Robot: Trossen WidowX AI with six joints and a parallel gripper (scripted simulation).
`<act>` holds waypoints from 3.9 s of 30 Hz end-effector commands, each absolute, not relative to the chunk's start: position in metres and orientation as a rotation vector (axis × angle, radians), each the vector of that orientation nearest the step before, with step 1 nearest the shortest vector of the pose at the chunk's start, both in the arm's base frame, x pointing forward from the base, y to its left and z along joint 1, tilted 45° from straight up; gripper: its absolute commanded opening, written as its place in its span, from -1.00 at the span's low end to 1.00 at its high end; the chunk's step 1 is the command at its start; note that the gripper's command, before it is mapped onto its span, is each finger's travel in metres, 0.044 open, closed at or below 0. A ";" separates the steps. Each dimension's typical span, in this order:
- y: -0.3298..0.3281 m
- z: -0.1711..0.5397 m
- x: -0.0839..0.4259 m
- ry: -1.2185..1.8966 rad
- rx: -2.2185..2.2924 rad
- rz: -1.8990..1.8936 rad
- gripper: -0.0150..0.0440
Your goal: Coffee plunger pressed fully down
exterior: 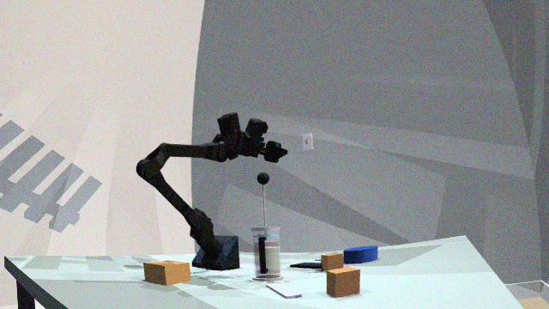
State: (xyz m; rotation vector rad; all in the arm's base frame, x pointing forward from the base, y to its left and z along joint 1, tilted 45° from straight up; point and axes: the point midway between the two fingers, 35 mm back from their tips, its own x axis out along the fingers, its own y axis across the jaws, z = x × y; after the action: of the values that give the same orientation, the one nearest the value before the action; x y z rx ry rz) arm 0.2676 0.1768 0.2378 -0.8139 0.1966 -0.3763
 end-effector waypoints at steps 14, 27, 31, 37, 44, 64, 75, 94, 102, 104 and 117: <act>0.130 0.222 0.259 0.275 -0.389 -0.511 1.00; 0.093 0.236 0.238 0.354 -0.603 -0.569 1.00; 0.093 0.236 0.238 0.354 -0.603 -0.569 1.00; 0.093 0.236 0.238 0.354 -0.604 -0.569 1.00; 0.089 0.231 0.243 0.365 -0.608 -0.573 1.00; 0.073 0.228 0.265 0.377 -0.639 -0.602 1.00; 0.069 0.231 0.270 0.375 -0.649 -0.613 0.56; 0.068 0.229 0.270 0.376 -0.648 -0.613 -0.05; 0.061 0.219 0.272 0.389 -0.643 -0.615 -0.05; 0.060 0.217 0.272 0.392 -0.641 -0.615 -0.05; 0.048 0.199 0.274 0.407 -0.633 -0.613 -0.05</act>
State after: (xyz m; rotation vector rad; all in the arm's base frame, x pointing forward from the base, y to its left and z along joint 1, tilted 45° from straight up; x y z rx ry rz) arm 0.2742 0.0549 0.2139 -0.6182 0.3733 -0.6212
